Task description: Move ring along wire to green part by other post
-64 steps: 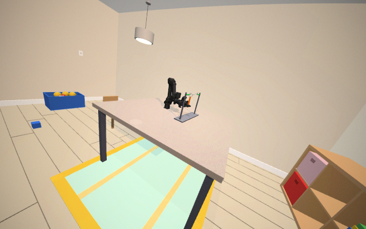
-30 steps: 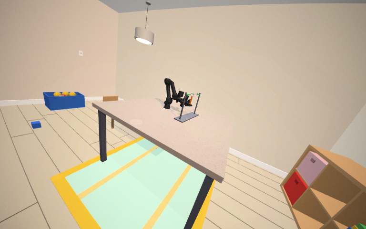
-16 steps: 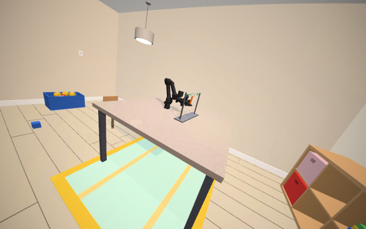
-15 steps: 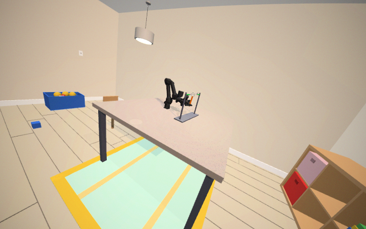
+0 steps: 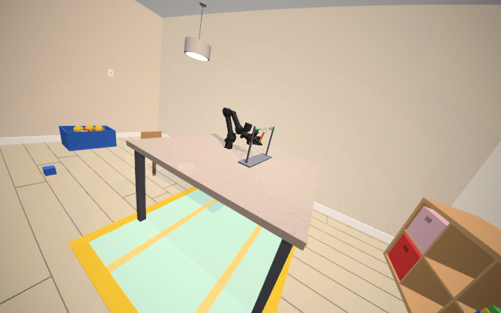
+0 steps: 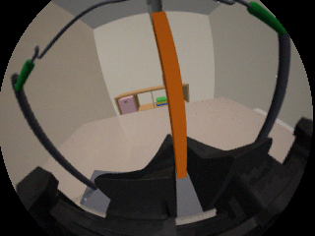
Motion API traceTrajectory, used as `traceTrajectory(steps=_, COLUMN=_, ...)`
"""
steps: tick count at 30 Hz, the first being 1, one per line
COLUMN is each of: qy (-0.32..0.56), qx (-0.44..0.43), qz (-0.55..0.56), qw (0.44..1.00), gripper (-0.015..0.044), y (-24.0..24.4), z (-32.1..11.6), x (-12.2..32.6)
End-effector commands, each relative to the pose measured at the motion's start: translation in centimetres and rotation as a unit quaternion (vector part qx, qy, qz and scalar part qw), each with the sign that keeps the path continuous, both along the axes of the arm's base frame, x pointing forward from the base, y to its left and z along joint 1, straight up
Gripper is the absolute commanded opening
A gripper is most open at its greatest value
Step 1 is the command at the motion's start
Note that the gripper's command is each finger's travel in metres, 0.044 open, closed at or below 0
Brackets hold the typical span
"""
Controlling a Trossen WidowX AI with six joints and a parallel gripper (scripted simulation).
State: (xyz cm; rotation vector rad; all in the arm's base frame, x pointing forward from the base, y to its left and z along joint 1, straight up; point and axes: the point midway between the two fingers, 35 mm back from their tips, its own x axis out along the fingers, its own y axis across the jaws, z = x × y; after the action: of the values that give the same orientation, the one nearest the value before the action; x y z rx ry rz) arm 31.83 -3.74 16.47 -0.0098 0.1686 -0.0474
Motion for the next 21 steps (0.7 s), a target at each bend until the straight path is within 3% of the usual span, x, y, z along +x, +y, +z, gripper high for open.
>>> traceTrajectory(steps=1, qy=0.018, qx=0.018, qz=-0.012, qw=1.0, gripper=-0.015, y=0.7, z=0.6, x=-0.5)
traceTrajectory(steps=21, qy=0.14, qx=0.246, qz=-0.1, qw=0.954, gripper=-0.015, y=7.9, z=3.2, x=-2.0)
